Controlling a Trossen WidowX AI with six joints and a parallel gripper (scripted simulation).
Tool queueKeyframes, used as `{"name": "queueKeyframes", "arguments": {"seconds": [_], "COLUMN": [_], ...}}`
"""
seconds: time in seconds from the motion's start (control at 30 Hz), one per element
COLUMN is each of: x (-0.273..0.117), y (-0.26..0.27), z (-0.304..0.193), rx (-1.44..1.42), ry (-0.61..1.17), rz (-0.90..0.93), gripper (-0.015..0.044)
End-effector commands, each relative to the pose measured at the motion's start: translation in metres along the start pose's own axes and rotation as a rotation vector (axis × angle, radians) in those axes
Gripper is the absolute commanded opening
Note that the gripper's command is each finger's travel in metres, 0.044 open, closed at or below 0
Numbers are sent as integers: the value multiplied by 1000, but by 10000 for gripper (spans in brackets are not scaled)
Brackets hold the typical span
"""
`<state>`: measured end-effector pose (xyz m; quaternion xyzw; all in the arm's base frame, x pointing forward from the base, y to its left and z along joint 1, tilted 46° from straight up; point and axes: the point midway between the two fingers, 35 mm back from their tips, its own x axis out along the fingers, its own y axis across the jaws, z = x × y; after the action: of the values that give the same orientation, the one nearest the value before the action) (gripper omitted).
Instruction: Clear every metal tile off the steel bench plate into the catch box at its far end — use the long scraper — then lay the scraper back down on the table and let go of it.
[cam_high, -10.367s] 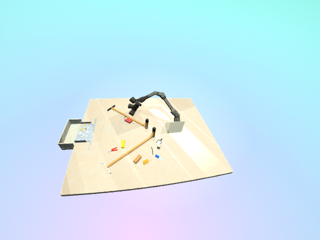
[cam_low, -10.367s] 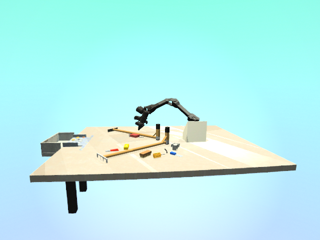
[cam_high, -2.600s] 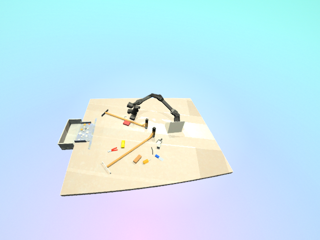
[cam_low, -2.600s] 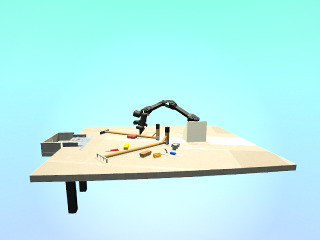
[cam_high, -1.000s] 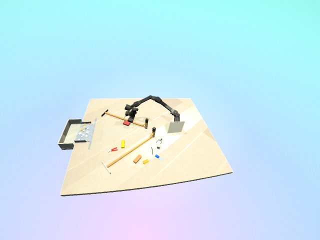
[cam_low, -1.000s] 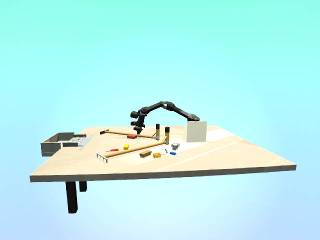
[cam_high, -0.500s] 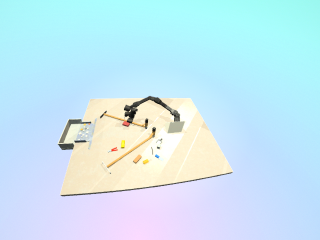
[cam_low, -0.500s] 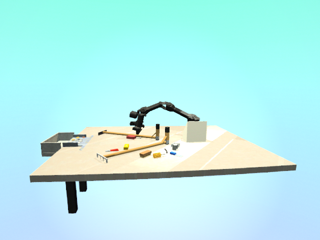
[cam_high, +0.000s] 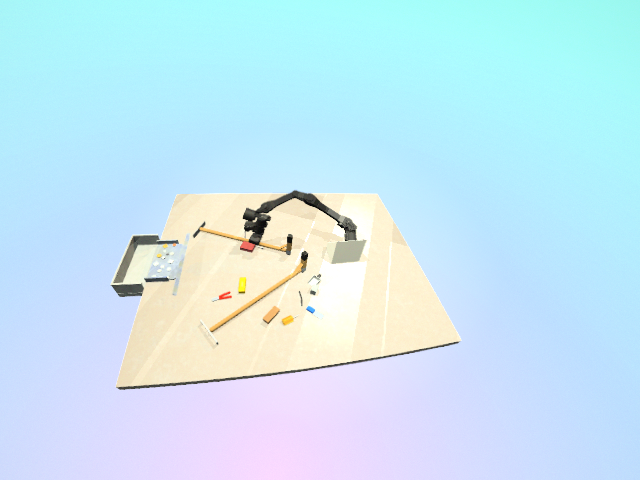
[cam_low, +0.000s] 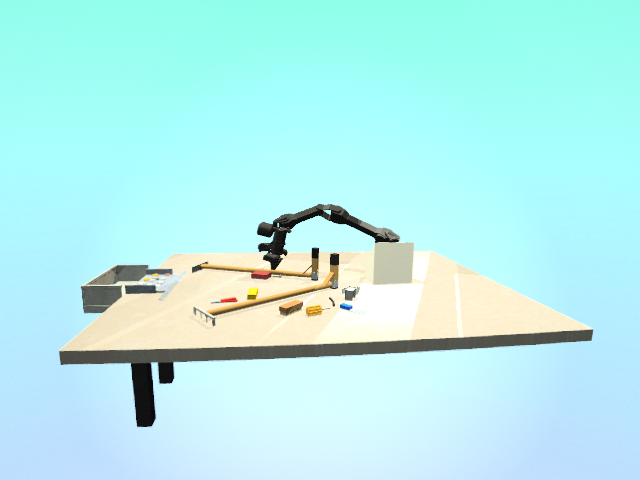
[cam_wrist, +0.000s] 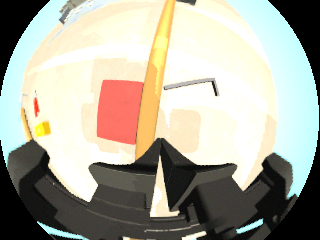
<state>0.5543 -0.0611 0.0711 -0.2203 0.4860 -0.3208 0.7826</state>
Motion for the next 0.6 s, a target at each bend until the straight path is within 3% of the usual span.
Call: {"name": "queueKeyframes", "arguments": {"seconds": [0.0,0.57], "x": [3,4], "y": [8,25], "z": [-1,0], "rx": [0,0], "ry": [5,5], "rz": [3,3], "gripper": [0,0]}}
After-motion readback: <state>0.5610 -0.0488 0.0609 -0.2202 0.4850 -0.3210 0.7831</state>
